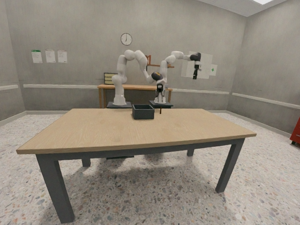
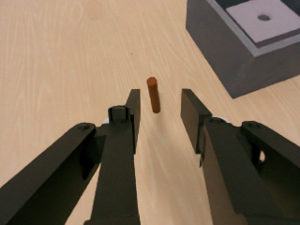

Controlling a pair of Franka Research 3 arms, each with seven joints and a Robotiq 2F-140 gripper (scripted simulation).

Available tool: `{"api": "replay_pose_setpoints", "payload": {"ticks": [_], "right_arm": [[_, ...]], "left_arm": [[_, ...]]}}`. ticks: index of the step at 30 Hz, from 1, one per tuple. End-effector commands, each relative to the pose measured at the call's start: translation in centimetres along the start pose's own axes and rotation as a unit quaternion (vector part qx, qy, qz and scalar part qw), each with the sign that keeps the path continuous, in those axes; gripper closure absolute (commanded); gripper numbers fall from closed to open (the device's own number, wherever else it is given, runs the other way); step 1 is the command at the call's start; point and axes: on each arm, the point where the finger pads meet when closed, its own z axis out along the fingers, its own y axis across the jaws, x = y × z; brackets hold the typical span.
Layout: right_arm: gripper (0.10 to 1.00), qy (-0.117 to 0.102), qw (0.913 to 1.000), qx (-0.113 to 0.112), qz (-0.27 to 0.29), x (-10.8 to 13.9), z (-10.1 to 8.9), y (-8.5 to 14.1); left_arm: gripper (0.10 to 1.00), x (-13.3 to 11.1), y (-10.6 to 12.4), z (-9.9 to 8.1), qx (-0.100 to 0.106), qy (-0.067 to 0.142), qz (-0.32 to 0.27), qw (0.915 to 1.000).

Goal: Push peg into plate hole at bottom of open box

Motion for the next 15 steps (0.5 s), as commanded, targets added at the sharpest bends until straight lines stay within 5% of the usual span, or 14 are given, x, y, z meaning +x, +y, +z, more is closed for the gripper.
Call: {"api": "replay_pose_setpoints", "payload": {"ticks": [1, 5, 15], "right_arm": [[0.771, -0.085, 0.993, -0.003, -0.082, -2.1, -0.6, -0.4], [0.771, -0.159, 0.9839, -0.008, -0.081, -1.1, -1.5, -0.6], [0.771, -0.286, 0.9565, -0.022, -0.052, 0.8, -3.3, -0.9]], "left_arm": [[0.098, -0.1, 0.1, -0.1, -0.002, 0.002, -0.003, 1.0], [0.098, -0.1, 0.1, -0.1, -0.002, 0.002, -0.003, 1.0], [0.098, -0.1, 0.1, -0.1, -0.002, 0.002, -0.003, 1.0]]}}
